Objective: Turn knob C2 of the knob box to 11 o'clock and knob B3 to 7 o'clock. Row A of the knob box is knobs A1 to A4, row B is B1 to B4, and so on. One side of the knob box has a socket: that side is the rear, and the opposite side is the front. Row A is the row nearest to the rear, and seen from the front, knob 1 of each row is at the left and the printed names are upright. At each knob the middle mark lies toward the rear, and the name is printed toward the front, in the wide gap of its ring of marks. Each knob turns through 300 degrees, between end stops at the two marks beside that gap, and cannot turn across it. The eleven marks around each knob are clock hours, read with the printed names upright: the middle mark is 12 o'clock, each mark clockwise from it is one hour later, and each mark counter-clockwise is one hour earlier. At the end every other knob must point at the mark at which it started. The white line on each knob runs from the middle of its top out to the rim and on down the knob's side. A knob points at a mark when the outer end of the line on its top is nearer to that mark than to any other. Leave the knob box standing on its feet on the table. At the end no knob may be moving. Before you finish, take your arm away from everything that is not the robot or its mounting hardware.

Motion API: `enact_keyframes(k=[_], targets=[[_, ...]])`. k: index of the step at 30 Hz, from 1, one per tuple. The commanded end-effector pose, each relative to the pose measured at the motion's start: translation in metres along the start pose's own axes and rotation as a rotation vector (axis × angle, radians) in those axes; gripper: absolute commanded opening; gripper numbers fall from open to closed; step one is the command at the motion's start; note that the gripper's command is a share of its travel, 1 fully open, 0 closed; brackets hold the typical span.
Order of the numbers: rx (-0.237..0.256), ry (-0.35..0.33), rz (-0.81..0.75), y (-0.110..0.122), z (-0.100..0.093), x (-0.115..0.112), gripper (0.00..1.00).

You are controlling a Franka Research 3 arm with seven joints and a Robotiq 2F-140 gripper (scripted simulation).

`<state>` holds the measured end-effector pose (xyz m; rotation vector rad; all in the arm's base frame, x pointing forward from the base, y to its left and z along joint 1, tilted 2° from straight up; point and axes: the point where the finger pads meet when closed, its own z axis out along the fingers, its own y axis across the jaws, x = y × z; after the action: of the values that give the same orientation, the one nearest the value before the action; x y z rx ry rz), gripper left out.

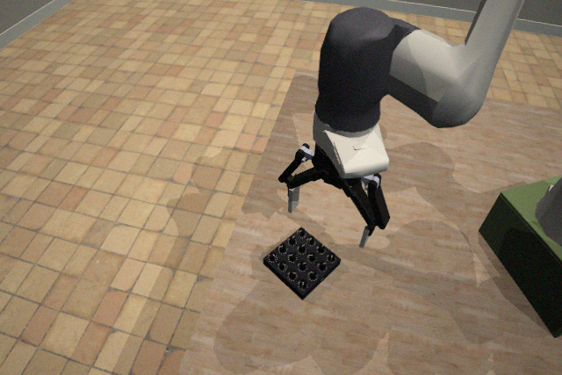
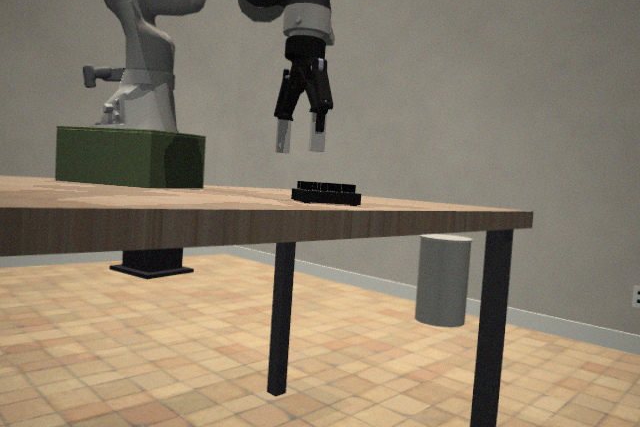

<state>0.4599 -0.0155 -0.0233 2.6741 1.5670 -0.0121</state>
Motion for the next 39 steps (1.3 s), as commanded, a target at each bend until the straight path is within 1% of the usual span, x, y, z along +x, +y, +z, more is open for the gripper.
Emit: enact_keyframes(k=[1, 20, 31, 33, 39], targets=[[0.001, -0.001, -0.006, 0.0, 0.0, 0.0, 1.0], [0.001, -0.001, -0.006, -0.001, 0.0, -0.003, 1.0], [0.001, -0.001, -0.006, -0.005, 0.0, -0.02, 1.0], [0.001, -0.001, -0.006, -0.005, 0.0, -0.02, 1.0], [0.001, -0.001, -0.006, -0.008, 0.0, -0.033, 1.0]])
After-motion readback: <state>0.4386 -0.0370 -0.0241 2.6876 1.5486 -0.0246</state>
